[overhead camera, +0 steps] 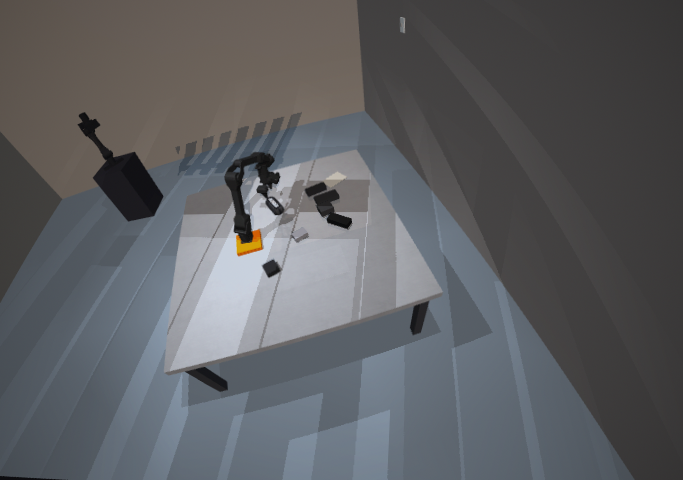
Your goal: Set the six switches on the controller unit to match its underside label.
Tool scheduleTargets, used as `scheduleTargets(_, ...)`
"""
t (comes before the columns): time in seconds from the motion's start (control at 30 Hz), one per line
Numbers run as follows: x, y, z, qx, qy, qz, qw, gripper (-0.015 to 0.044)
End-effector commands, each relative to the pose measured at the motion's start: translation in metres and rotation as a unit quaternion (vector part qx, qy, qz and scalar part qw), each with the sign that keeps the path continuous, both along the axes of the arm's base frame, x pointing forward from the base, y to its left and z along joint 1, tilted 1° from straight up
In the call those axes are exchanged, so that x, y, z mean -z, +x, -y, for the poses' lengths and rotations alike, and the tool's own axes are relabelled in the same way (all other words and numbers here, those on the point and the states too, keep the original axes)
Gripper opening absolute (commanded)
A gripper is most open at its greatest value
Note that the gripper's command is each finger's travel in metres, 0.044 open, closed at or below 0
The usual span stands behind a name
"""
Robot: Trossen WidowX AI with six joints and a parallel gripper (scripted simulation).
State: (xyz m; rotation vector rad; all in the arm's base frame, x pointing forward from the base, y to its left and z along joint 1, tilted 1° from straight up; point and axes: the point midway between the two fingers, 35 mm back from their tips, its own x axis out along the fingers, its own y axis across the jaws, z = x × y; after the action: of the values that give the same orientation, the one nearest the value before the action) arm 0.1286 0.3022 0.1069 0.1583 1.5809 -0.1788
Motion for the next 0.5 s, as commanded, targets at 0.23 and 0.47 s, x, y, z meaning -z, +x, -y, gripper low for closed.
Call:
scheduleTargets(0.23, 0.0026, -0.0099, 0.0028, 0.405, 0.020, 0.019, 0.914, 0.0440)
scheduleTargets(0.47, 0.0026, -0.0099, 0.0028, 0.405, 0.020, 0.019, 0.914, 0.0440)
